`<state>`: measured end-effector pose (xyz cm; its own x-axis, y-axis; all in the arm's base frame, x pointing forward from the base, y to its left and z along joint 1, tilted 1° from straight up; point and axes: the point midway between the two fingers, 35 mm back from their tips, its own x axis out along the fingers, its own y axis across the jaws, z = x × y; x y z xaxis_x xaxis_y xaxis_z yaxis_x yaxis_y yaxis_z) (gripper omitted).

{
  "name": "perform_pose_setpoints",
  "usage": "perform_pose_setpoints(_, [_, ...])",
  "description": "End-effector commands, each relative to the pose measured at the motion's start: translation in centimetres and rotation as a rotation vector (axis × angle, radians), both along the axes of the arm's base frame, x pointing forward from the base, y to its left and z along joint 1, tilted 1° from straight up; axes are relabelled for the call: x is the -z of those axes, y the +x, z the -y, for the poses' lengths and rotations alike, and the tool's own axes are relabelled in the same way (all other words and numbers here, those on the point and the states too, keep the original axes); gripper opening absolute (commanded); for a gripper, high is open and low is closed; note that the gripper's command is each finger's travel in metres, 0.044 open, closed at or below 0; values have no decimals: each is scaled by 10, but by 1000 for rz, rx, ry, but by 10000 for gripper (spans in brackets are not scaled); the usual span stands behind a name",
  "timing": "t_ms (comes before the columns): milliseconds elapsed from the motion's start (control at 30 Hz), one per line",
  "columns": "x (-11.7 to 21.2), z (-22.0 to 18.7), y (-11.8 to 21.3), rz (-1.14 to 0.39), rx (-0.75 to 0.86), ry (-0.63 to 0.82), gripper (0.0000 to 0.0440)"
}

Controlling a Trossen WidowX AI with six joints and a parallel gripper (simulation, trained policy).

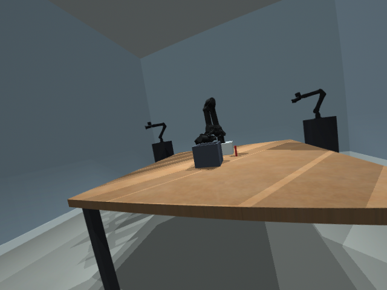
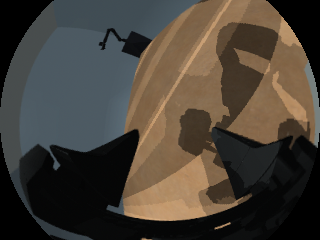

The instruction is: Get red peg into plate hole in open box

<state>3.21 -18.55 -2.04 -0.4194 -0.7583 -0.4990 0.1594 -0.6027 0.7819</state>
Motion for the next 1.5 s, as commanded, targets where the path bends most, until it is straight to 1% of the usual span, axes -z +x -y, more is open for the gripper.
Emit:
perform_pose_setpoints(0, [-1, 2, 5, 3, -9, -1, 409])
perform_pose_setpoints(67, [-2, 7, 17, 12, -34, -2, 418])
perform_pose_setpoints(133, [-5, 12, 34, 35, -67, -4, 416])
perform_pose_setpoints(400, [-27, 19, 123, 161, -268, 40, 407])
perform_pose_setpoints(567, [-48, 8, 173, 208, -429, 95, 394])
perform_pose_setpoints(767, [-73, -17, 219, 224, -627, 173, 377])
perform_pose_setpoints(967, [-93, -51, 252, 220, -822, 258, 345])
perform_pose_setpoints(1067, [-98, -71, 262, 209, -912, 314, 341])
perform_pose_setpoints(1300, [-109, -123, 279, 187, -1118, 447, 343])
perform_pose_setpoints(1467, [-112, -148, 283, 178, -1205, 510, 346])
